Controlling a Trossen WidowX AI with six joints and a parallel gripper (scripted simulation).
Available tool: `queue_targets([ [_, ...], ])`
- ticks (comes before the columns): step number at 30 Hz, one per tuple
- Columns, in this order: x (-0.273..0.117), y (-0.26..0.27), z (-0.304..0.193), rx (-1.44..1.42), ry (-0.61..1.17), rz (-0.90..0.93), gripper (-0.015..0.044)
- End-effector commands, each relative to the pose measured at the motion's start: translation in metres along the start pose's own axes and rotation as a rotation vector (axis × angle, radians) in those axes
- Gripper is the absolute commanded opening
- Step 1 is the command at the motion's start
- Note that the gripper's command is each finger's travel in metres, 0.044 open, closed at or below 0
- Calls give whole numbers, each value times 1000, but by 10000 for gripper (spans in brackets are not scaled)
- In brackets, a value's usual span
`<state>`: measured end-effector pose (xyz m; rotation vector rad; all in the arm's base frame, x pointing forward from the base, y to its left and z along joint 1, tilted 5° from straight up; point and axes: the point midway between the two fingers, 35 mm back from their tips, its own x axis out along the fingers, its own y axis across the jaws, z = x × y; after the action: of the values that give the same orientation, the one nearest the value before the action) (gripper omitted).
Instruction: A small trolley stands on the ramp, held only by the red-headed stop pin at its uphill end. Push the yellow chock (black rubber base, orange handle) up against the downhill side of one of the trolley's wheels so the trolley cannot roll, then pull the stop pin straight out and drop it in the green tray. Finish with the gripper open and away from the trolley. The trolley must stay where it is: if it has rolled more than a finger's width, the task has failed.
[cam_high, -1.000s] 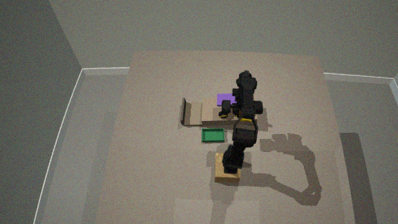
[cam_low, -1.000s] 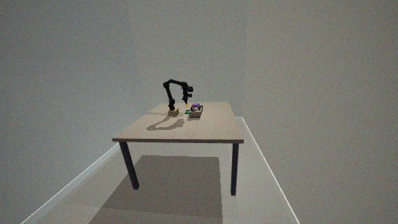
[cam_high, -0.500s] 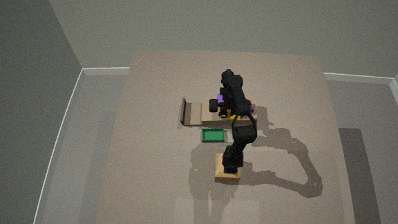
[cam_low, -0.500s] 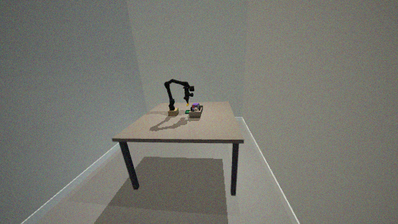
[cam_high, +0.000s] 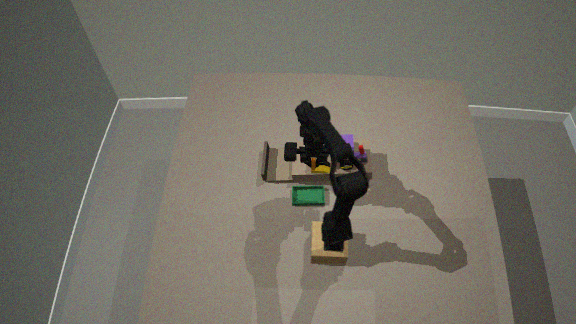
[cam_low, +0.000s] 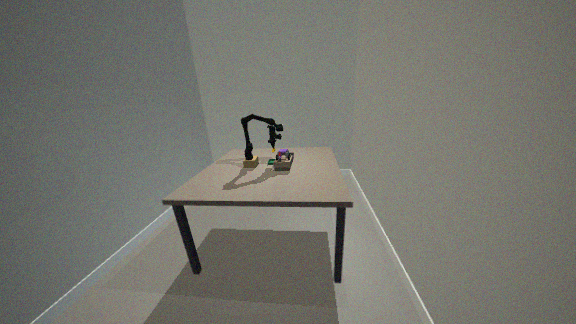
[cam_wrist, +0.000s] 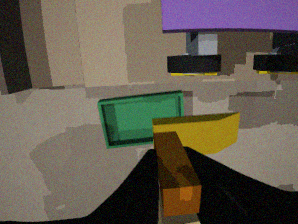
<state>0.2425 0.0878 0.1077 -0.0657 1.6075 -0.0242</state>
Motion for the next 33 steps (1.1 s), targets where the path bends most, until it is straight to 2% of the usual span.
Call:
queue_targets([
  [1,1,17,5,5,-3,6,0],
  [15,6,70,17,5,-3,11,0],
  [21,6,74,17,6,-3,-92,0],
  [33,10,76,38,6,-5,-97,0],
])
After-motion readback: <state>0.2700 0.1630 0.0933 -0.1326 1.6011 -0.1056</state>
